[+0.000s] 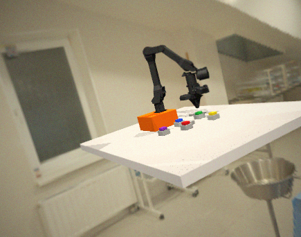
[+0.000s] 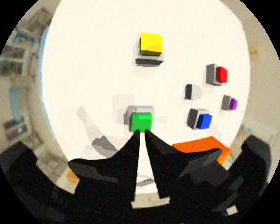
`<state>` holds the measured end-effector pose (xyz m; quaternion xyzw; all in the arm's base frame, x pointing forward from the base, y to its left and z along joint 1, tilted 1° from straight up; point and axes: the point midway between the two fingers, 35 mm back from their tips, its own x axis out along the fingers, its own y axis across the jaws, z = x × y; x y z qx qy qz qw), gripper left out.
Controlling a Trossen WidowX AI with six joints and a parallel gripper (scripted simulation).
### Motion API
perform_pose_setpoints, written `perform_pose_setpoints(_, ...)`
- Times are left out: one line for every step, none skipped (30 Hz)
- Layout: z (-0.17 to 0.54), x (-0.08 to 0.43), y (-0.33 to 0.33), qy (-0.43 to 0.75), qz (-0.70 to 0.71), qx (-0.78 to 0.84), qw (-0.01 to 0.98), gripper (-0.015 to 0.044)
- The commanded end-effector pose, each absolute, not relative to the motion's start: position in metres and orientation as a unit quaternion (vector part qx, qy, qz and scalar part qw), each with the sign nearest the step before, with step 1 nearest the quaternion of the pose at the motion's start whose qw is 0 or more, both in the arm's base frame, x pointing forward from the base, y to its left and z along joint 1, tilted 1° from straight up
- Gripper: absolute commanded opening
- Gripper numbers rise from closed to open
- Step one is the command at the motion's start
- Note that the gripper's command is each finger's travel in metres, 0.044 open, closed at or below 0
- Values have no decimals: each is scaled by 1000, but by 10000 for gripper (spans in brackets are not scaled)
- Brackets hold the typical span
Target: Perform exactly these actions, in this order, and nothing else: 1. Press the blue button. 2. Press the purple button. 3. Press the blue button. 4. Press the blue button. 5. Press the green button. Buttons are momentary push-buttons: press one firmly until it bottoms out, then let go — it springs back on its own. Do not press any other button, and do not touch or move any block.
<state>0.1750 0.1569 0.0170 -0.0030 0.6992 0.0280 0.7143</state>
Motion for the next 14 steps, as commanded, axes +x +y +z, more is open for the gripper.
perform_pose_setpoints(30,184,164,698,25,-3,715,99)
perform_pose_setpoints(37,191,170,698,25,-3,716,125)
perform_pose_setpoints(43,197,176,698,25,-3,716,151)
perform_pose_setpoints(50,203,182,698,25,-2,716,178)
perform_pose_setpoints(57,209,187,698,26,-2,716,204)
perform_pose_setpoints(63,215,192,697,26,-2,716,230)
perform_pose_setpoints(70,220,198,697,26,-2,716,256)
perform_pose_setpoints(77,226,203,697,26,-2,717,283)
perform_pose_setpoints(82,230,207,697,26,-2,717,309)
perform_pose_setpoints(85,233,209,697,26,-2,717,335)
perform_pose_setpoints(86,234,210,697,26,-2,717,361)
perform_pose_setpoints(86,234,210,697,26,-2,717,387)
perform_pose_setpoints(86,234,210,697,26,-2,717,400)
perform_pose_setpoints(86,234,210,697,26,-2,717,400)
